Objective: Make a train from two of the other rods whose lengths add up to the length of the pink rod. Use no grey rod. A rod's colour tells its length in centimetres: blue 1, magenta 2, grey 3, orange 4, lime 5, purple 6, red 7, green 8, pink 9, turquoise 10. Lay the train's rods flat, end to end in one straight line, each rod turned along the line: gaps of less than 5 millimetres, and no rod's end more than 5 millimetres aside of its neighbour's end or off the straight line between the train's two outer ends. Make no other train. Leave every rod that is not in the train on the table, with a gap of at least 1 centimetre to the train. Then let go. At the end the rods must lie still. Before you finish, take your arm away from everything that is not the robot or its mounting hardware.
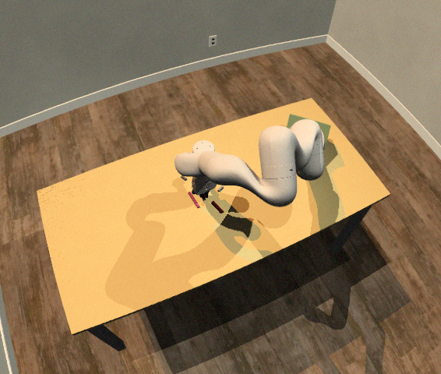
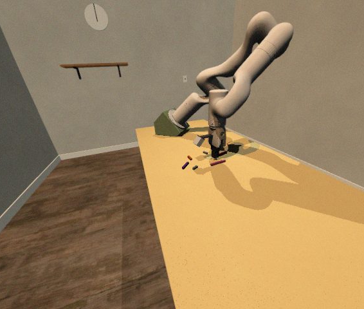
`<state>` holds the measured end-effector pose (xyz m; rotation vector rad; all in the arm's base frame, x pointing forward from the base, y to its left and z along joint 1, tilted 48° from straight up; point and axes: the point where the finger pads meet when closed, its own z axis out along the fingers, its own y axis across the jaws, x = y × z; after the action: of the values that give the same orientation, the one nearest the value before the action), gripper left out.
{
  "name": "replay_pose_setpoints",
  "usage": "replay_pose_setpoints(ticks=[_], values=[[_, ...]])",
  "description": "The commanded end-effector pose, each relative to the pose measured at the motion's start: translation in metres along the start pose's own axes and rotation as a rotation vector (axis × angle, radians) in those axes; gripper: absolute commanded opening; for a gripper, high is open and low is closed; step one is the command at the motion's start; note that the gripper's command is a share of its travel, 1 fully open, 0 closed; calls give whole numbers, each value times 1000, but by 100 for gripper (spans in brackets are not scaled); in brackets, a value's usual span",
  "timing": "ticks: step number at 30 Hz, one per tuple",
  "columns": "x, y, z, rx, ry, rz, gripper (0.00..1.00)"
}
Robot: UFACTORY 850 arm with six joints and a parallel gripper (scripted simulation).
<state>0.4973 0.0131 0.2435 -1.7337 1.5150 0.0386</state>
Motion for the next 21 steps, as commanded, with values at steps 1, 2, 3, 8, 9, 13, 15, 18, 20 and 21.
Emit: replay_pose_setpoints(ticks=[1,2,3,8,9,13,15,18,20,21], values=[[0,-1,0,1,1,0,4],[0,-1,0,1,1,0,4],[0,-1,0,1,1,0,4],[0,-1,1,1,0,0,4],[0,-1,1,1,0,0,4],[0,-1,3,1,0,0,4],[0,-1,5,1,0,0,4],[0,-1,7,1,1,0,4],[0,-1,9,1,0,0,4],[0,-1,10,1,0,0,4]])
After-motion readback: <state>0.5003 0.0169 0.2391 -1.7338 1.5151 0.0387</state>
